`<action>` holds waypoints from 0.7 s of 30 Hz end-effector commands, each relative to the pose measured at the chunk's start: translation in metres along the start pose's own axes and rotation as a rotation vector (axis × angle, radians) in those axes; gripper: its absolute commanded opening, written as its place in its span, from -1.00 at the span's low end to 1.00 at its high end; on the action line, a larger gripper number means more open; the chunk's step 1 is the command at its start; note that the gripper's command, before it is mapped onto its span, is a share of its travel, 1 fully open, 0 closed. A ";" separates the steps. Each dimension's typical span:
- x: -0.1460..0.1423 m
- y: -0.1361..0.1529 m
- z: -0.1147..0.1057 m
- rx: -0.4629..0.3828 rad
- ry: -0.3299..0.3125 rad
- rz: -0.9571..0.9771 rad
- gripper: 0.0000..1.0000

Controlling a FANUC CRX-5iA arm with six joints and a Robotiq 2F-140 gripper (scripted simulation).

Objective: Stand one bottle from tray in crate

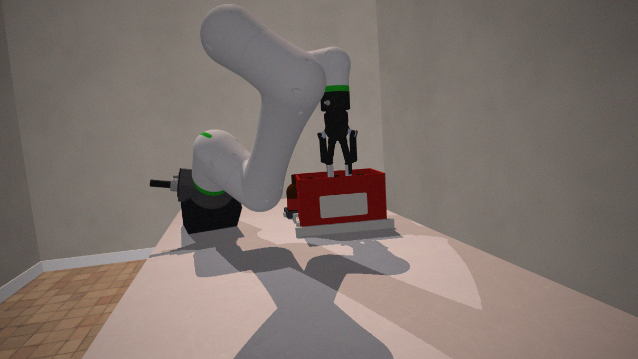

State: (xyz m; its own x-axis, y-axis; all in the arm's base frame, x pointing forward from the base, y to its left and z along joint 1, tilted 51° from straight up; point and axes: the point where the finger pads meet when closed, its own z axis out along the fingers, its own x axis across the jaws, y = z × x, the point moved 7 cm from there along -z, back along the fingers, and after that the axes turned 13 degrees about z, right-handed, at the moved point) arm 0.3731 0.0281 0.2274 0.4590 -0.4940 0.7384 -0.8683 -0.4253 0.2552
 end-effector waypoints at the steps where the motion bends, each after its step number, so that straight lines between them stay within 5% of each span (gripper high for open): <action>1: 0.000 0.000 0.000 0.000 0.000 0.000 -0.24; 21: 0.000 0.000 -0.009 0.000 0.000 0.000 -0.24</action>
State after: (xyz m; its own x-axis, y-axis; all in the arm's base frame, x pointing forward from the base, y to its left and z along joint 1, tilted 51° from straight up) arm 0.3720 0.0323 0.2309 0.4590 -0.4940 0.7384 -0.8683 -0.4254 0.2552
